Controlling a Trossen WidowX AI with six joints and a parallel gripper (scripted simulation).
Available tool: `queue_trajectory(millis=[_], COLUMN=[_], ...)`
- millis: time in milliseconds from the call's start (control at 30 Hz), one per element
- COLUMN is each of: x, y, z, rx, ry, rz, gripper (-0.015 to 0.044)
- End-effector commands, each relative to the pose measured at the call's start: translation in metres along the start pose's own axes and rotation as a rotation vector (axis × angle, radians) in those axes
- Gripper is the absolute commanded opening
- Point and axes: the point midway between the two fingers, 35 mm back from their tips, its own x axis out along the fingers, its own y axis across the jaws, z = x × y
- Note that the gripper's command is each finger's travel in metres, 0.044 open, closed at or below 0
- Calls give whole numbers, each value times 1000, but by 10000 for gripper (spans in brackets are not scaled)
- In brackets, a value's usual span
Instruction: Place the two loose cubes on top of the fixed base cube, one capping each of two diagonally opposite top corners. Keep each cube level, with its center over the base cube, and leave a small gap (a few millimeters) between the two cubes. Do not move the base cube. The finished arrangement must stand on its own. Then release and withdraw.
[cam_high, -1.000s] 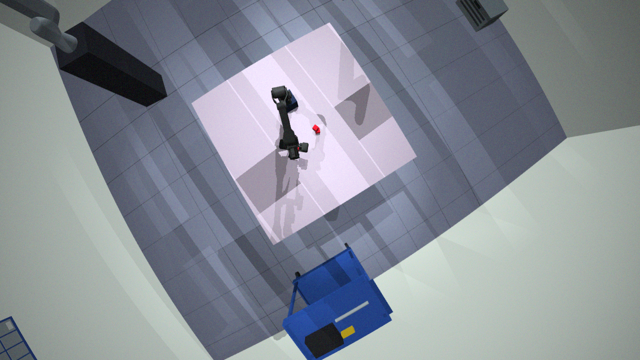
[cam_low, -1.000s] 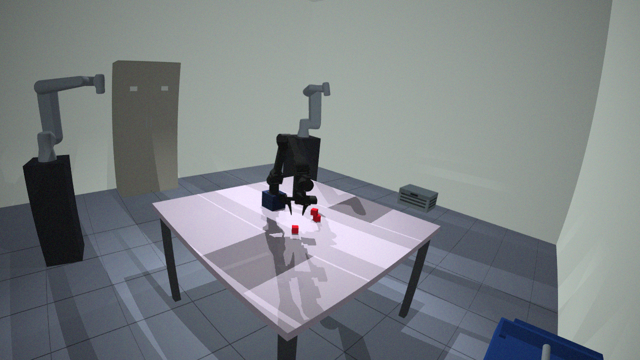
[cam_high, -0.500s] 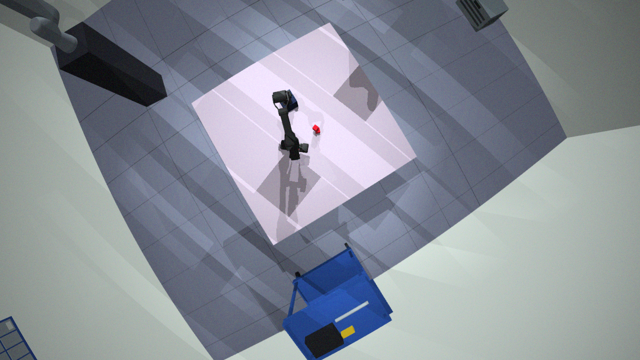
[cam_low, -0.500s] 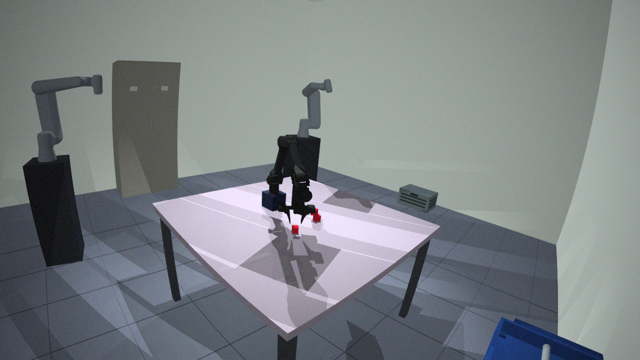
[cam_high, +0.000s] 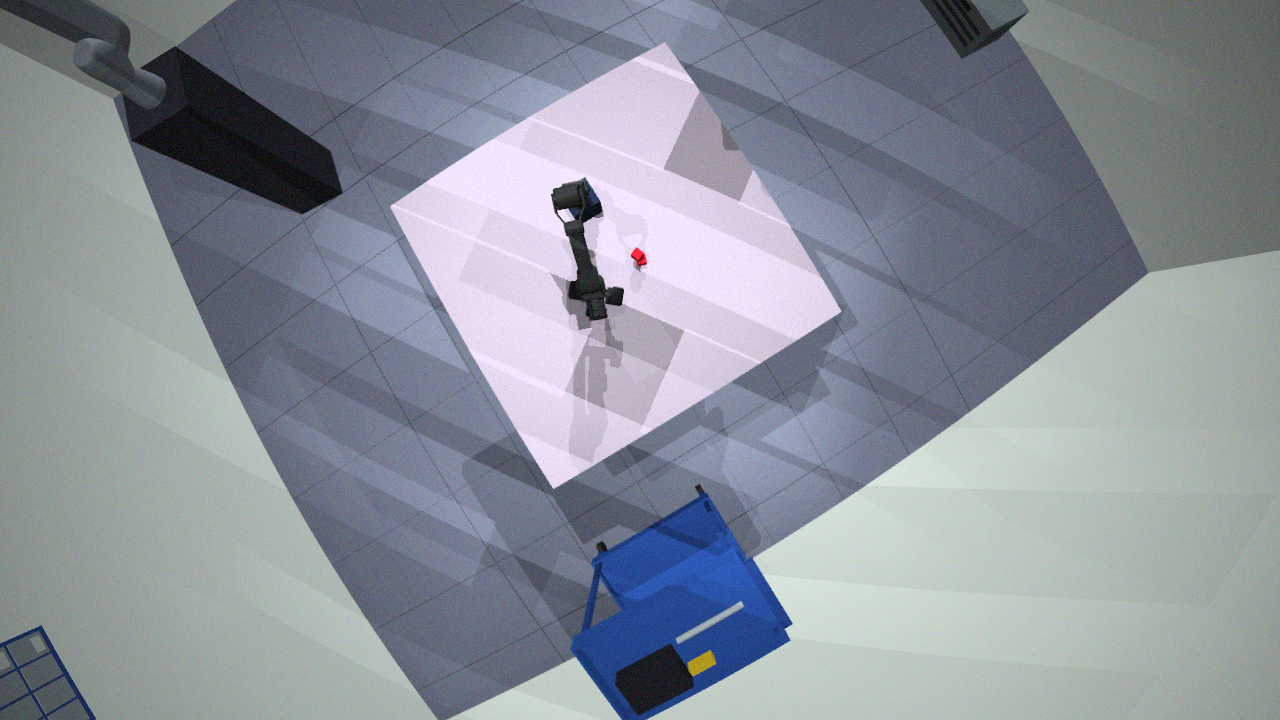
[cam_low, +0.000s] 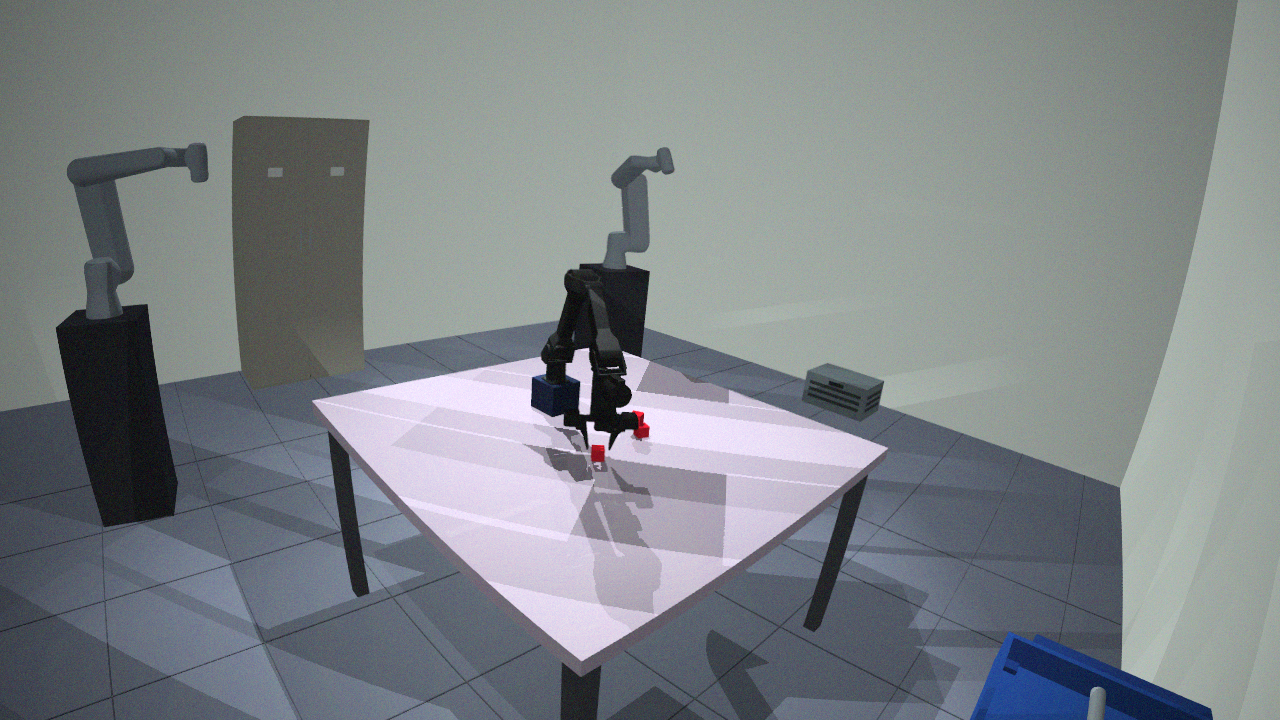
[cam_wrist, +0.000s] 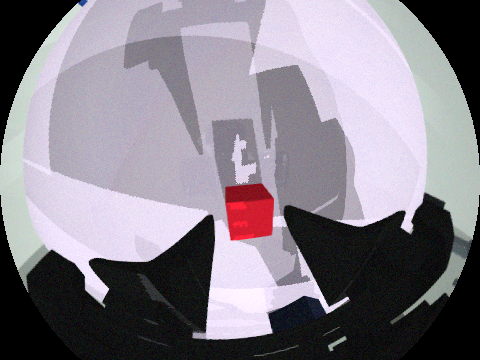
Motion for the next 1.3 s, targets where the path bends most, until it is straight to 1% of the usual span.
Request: queue_trajectory(millis=[0, 133, 333, 600, 1267], x=[8, 12, 12, 9, -47], y=[0, 0, 0, -3, 0], z=[-2, -2, -2, 4, 6], rx=[7, 7, 7, -17, -4], ry=[4, 4, 4, -11, -4], rz=[2, 2, 2, 3, 3], gripper=[265, 265, 107, 105, 105])
